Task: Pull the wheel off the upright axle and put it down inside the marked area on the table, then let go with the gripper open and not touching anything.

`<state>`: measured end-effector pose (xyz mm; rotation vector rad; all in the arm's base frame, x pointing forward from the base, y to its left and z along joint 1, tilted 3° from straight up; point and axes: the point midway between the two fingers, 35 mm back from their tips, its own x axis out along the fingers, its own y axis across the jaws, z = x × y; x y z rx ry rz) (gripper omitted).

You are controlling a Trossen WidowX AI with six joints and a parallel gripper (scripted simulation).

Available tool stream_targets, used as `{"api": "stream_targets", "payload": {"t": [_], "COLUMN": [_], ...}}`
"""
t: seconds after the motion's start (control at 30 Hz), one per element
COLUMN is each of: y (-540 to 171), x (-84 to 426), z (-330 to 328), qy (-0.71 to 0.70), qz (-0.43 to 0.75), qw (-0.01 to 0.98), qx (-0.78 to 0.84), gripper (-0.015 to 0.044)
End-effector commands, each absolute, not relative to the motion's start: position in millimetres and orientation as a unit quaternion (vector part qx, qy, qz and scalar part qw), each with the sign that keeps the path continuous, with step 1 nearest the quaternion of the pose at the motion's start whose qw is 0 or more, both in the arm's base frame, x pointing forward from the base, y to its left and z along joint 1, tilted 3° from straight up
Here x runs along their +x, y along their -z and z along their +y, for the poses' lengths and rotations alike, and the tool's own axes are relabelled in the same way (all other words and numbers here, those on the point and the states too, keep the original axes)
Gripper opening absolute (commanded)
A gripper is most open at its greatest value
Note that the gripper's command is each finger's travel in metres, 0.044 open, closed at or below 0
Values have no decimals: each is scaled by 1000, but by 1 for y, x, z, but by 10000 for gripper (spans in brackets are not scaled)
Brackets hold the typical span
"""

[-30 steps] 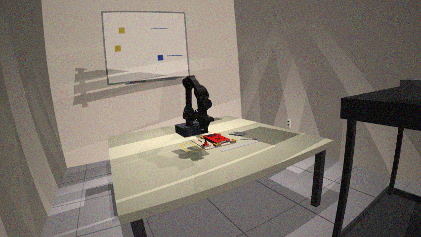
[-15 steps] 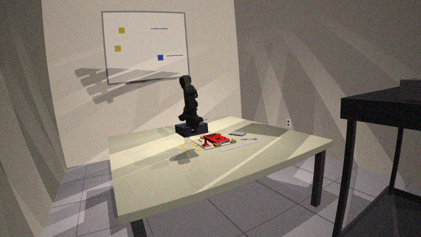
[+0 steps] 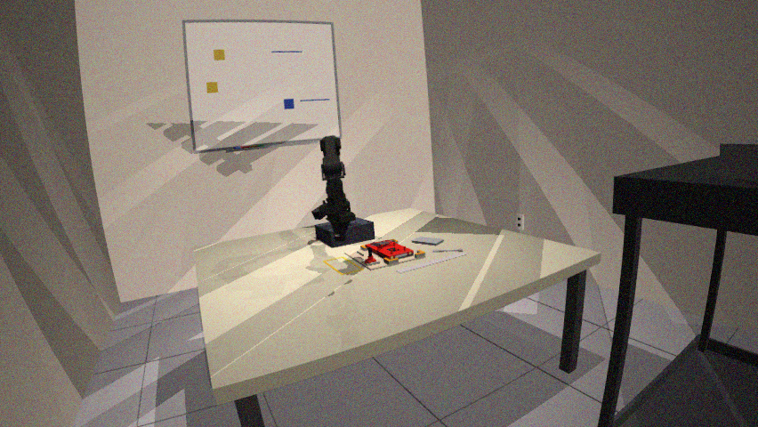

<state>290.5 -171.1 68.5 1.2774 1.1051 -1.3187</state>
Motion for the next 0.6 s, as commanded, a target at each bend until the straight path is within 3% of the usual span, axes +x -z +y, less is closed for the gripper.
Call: {"api": "stream_targets", "payload": {"t": [0.0, 0.57], "y": [-54, 31], "x": [286, 285], "z": [-171, -174], "qy": [543, 543], "qz": [458, 458], "qw": [475, 475], "qx": [519, 519], "gripper": [0, 0]}}
